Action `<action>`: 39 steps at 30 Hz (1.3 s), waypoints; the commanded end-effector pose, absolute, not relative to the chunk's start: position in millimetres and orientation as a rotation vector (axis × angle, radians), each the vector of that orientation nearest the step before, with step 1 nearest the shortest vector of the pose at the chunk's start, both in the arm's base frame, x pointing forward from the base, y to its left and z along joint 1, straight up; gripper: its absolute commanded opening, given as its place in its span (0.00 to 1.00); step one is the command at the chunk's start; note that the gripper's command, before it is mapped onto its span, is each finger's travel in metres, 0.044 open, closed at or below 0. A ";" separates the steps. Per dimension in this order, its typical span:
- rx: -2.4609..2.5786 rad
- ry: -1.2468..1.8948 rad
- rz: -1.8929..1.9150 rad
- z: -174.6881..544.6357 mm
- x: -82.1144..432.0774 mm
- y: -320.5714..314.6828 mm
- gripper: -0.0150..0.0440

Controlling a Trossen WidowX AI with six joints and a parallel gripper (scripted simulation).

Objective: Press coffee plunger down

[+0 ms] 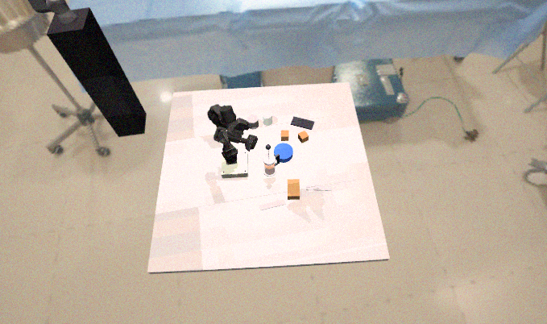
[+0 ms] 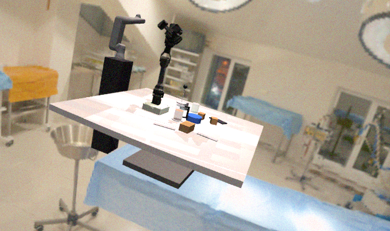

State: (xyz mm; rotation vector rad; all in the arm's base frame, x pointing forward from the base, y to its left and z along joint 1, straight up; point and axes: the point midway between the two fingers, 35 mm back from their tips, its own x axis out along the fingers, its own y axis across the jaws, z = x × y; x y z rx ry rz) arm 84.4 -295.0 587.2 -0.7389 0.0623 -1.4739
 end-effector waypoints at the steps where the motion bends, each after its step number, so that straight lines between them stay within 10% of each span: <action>1: -0.594 0.071 -1.280 552.0 119.9 -269.5 1.00; 20: 0.071 0.486 -0.364 323.1 179.8 -70.4 1.00; 39: 0.093 0.509 -0.354 255.5 173.5 -65.5 1.00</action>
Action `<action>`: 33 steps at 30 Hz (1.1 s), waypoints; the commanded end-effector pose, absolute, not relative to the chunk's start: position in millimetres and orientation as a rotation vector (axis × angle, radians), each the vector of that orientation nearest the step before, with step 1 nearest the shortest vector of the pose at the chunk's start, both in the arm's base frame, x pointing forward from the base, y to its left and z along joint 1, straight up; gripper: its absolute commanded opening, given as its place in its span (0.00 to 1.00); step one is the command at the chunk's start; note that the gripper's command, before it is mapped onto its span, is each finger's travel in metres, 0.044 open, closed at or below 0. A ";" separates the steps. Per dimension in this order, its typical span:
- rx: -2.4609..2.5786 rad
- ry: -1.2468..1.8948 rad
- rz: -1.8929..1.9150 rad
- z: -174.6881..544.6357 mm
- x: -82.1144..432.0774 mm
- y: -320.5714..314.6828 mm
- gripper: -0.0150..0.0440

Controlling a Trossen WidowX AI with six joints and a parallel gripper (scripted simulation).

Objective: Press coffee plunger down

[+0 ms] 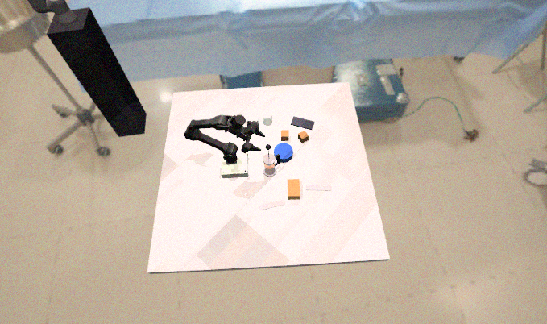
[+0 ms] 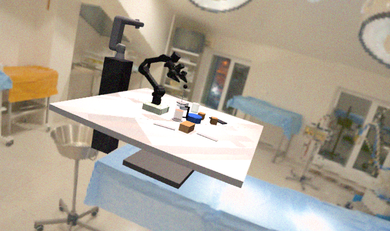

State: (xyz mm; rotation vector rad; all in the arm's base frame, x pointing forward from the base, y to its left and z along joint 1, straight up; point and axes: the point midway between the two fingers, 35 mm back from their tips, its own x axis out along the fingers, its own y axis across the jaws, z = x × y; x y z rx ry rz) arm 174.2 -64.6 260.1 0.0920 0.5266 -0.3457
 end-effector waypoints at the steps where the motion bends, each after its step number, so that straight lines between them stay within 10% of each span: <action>1: 0.093 0.509 -0.354 255.3 173.7 -65.6 1.00; 29: 0.092 0.506 -0.355 236.3 206.2 -78.3 1.00; 33: 0.092 0.506 -0.355 236.3 206.2 -78.3 0.82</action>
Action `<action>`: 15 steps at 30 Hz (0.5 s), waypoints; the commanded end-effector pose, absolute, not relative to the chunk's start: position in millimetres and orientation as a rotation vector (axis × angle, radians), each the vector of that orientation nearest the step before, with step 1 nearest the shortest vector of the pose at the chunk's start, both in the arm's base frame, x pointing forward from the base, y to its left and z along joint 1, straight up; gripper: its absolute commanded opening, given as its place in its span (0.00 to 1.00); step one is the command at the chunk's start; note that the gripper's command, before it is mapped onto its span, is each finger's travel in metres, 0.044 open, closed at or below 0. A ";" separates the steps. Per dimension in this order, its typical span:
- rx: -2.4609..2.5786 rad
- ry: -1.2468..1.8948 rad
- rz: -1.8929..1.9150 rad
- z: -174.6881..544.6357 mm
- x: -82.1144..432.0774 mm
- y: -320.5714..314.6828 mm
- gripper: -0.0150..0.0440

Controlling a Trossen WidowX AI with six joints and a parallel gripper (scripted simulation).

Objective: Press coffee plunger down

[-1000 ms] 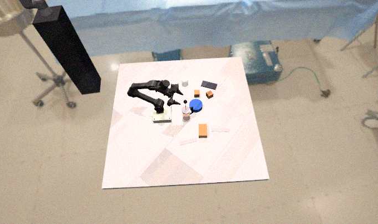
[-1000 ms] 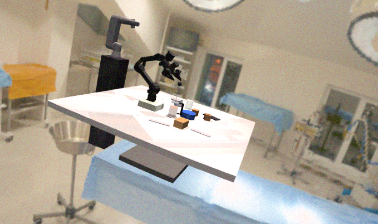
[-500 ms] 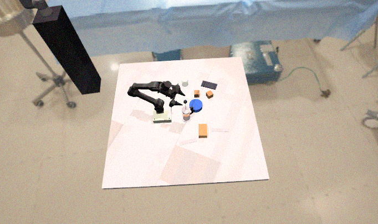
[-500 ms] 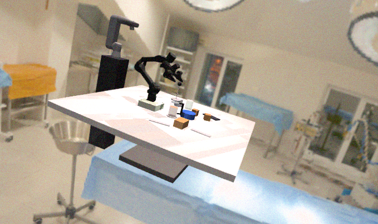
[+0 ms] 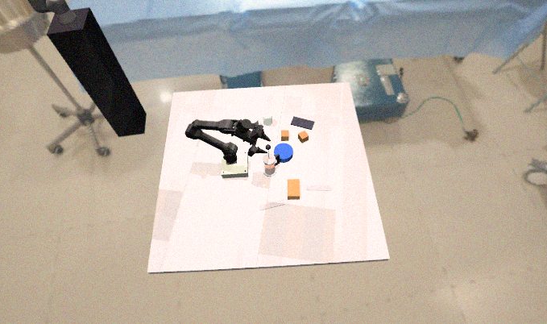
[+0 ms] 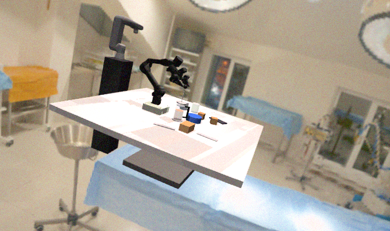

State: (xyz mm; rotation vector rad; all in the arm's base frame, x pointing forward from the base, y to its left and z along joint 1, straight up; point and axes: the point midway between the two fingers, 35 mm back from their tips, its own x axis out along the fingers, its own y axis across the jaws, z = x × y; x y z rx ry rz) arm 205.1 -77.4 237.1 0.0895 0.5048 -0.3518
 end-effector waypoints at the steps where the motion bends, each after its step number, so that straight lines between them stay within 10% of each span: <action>1: 0.092 0.506 -0.355 236.3 206.2 -78.3 0.78; 7: 0.092 0.506 -0.355 236.3 206.2 -78.3 0.51; 15: 0.092 0.506 -0.355 236.3 206.2 -78.3 0.46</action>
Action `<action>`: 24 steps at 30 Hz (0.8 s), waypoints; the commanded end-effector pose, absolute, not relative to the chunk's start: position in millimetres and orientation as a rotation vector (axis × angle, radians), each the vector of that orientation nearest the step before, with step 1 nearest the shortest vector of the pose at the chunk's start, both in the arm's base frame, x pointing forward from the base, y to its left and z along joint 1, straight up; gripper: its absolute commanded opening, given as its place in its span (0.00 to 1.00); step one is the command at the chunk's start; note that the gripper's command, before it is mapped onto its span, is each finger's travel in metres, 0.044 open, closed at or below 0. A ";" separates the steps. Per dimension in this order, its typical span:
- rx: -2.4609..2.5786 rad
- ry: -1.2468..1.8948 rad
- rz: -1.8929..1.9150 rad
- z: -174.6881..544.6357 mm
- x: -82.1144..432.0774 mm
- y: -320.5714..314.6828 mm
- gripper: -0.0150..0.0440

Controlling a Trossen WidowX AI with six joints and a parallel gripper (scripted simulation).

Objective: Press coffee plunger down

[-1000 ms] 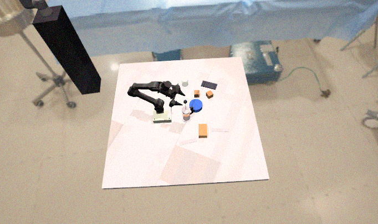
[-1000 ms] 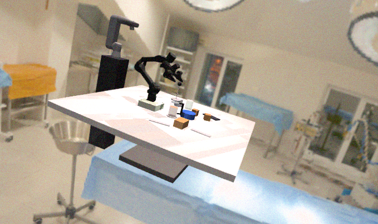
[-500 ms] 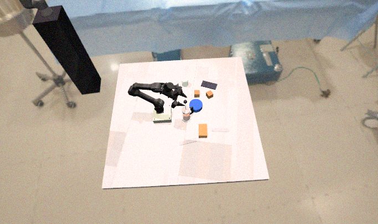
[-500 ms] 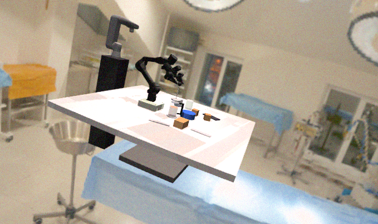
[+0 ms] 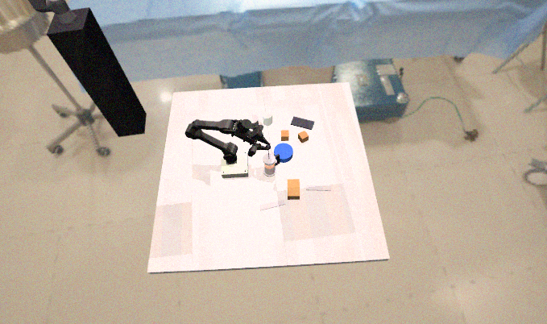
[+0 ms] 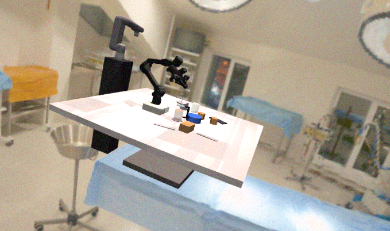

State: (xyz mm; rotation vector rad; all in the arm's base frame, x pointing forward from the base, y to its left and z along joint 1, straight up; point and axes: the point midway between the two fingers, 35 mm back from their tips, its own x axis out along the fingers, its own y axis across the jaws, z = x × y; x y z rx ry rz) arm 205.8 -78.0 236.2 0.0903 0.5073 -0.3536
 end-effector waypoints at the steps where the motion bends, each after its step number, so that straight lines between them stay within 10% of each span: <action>1: 0.092 0.506 -0.355 236.3 206.2 -78.3 0.46; 24: 0.092 0.506 -0.355 206.1 208.6 -79.1 0.46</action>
